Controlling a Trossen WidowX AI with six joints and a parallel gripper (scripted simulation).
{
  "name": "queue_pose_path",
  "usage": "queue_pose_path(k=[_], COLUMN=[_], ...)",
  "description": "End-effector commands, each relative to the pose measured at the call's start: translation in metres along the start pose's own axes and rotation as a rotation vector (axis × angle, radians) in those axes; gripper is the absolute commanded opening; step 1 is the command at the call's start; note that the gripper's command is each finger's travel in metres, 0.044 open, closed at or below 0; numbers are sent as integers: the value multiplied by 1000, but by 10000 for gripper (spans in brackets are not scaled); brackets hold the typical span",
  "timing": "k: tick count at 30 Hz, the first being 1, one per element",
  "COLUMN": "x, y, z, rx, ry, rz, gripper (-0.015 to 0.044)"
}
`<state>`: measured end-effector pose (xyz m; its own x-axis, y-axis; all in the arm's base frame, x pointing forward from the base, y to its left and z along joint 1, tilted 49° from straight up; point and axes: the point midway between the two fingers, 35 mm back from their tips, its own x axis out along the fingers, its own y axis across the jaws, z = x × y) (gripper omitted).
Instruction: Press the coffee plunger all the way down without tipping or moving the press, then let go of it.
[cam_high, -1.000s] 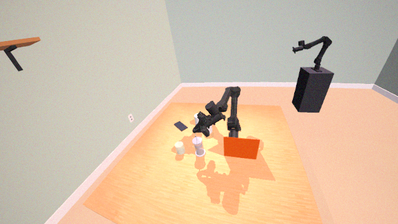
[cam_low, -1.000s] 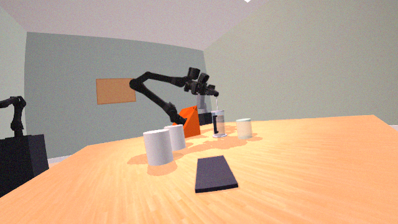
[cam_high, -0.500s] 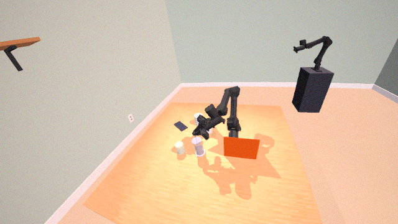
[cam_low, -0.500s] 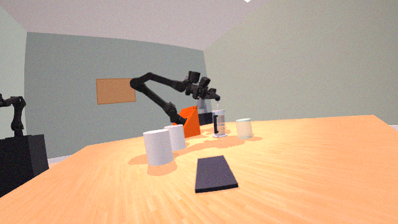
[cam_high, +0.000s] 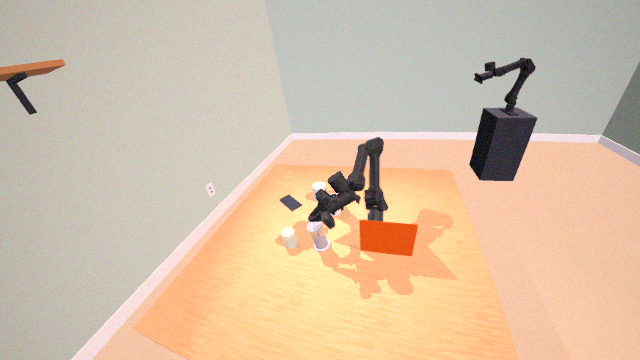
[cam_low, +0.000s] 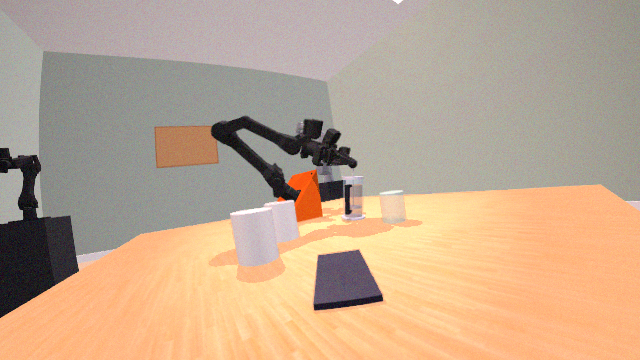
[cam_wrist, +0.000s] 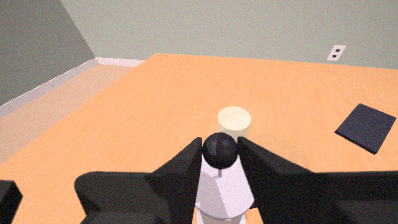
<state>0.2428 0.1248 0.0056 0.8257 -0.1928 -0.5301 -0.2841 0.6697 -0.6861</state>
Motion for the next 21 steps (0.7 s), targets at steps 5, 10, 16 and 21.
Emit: queue_pose_path(k=[5,10,16,21], x=[8,9,9,10], y=[0,0,1,1], z=[-14,-13,-13,-12], rx=[-39,-38,-38,-38], ry=[43,43,43,43], rz=[-4,-4,-5,-5], gripper=[117,117,117,117])
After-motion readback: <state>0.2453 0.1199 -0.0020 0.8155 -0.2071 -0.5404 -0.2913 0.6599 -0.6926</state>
